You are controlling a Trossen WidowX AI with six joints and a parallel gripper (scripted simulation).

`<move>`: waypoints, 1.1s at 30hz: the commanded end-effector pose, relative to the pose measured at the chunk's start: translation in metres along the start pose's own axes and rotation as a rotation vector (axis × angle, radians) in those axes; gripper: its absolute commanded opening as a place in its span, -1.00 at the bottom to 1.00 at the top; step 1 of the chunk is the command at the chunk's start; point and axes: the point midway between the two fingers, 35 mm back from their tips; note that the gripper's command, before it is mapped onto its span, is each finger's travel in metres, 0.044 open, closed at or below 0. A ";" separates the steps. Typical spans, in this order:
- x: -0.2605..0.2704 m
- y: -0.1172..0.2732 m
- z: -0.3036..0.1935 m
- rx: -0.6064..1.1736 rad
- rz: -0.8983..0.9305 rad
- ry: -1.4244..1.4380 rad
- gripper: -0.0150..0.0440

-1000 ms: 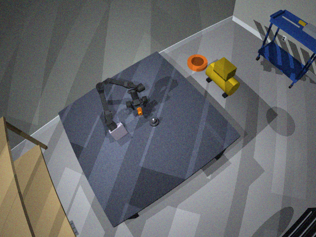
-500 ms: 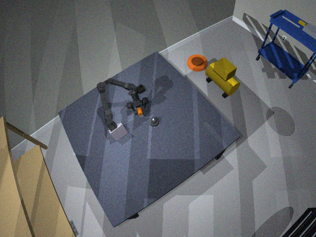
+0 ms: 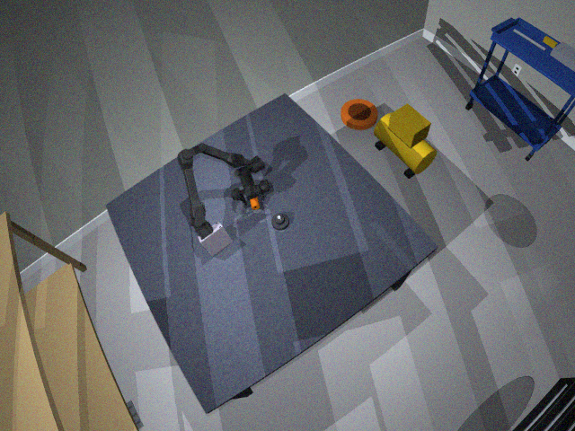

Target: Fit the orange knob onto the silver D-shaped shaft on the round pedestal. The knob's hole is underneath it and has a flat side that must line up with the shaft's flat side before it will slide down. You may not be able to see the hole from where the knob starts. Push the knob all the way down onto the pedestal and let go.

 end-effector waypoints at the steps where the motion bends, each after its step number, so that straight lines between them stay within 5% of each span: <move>1: -0.001 -0.003 0.001 0.002 -0.007 -0.009 0.64; 5: -0.001 -0.003 0.001 0.002 -0.007 -0.009 0.32; 24: -0.001 -0.003 0.001 0.005 -0.006 -0.008 0.11; 33: -0.003 0.001 0.010 0.138 0.033 -0.006 0.11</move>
Point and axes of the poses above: the point midway between the two fingers, 35 mm back from their tips, its own y axis back along the fingers, its own x axis across the jaws, z = x × y, and after that the axes turned 15 degrees about y, right-handed
